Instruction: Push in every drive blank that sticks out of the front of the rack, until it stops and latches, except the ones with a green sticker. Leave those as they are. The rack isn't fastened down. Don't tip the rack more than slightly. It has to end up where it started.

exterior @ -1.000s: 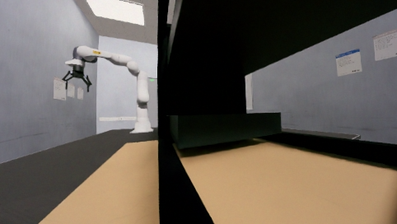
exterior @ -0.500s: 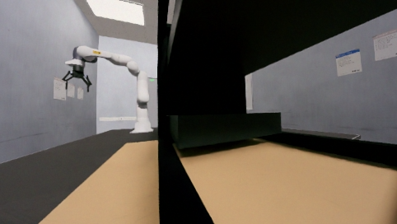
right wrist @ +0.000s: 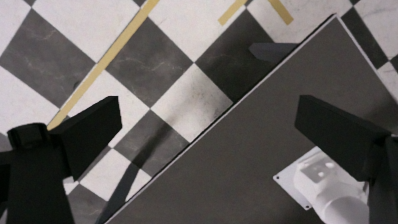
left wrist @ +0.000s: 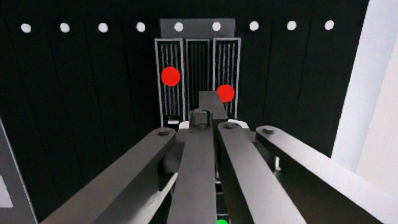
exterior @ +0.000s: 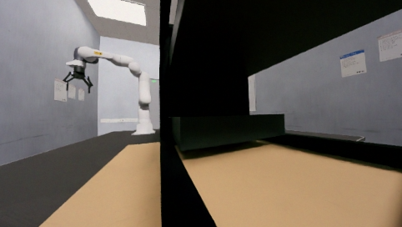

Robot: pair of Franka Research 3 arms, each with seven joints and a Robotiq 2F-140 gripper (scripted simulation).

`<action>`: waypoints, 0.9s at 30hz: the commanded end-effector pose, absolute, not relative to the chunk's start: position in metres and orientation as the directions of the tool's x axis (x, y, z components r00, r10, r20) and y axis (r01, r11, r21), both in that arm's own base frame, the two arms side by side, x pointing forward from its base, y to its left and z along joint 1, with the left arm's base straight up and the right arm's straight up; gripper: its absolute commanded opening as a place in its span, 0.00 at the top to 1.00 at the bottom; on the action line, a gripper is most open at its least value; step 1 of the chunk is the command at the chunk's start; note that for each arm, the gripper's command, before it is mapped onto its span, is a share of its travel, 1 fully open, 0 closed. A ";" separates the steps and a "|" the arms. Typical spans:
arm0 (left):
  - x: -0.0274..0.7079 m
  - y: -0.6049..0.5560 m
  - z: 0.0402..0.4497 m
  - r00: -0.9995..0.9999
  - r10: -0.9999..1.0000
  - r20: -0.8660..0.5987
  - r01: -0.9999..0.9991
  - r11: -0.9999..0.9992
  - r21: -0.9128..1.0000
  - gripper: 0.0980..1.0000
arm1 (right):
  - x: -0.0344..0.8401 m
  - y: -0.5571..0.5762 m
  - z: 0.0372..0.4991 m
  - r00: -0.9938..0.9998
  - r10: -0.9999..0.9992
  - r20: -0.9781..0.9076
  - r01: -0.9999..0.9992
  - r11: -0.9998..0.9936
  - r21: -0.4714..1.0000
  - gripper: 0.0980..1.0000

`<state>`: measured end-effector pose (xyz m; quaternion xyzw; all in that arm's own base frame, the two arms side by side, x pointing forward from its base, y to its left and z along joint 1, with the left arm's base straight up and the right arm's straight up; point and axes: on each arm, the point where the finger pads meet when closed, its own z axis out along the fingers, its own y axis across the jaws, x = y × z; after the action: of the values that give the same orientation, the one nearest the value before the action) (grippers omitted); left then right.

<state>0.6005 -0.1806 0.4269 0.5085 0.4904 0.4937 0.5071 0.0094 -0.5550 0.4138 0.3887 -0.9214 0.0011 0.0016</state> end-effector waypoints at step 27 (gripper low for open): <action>0.596 -0.241 0.423 0.035 0.999 0.000 0.000 0.000 1.000 1.00 | 0.009 -0.554 0.413 -0.695 -0.719 0.000 -0.719 0.695 0.000 0.00</action>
<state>0.5957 -0.2309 0.4216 0.5097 0.4927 0.4822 0.5147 0.0094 -0.5550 0.4138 0.3887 -0.9214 0.0011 0.0016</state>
